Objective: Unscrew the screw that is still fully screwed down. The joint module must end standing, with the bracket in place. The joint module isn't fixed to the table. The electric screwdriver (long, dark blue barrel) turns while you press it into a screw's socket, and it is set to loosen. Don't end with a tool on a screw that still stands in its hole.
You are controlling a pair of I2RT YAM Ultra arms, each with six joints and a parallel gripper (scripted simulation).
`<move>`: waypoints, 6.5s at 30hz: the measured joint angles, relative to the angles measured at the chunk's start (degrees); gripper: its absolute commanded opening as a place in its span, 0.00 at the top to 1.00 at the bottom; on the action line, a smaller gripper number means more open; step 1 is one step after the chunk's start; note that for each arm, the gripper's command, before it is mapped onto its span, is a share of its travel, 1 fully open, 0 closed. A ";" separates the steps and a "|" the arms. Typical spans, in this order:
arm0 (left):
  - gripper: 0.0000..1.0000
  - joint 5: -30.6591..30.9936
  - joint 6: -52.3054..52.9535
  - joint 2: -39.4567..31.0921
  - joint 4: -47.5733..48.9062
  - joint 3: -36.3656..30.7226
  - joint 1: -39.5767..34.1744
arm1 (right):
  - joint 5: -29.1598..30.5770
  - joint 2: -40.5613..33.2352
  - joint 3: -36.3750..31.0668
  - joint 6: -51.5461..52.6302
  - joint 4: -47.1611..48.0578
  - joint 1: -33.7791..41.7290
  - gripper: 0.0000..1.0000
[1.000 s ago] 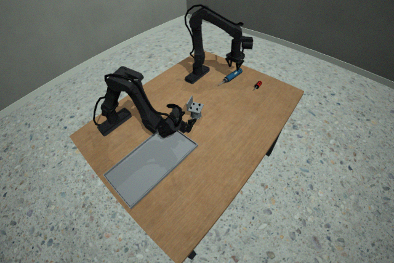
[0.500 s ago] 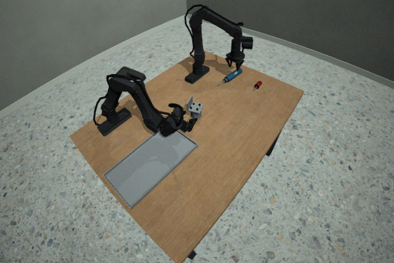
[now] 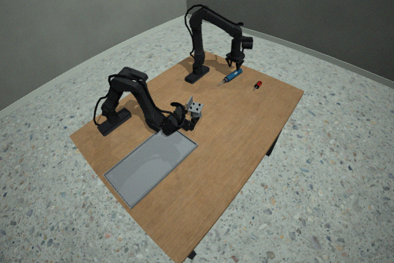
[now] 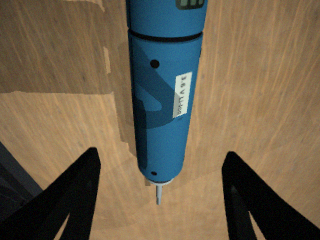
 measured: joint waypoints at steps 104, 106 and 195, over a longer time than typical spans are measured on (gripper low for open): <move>0.35 0.00 0.00 0.00 0.00 0.00 0.00 | 3.13 2.69 3.10 4.66 4.22 3.74 0.14; 0.35 0.00 0.00 0.00 0.00 0.00 0.00 | 3.13 2.69 3.10 4.68 4.22 3.74 0.14; 0.35 0.00 0.00 0.00 0.00 0.00 0.00 | 3.23 2.71 2.64 4.70 3.96 4.07 0.14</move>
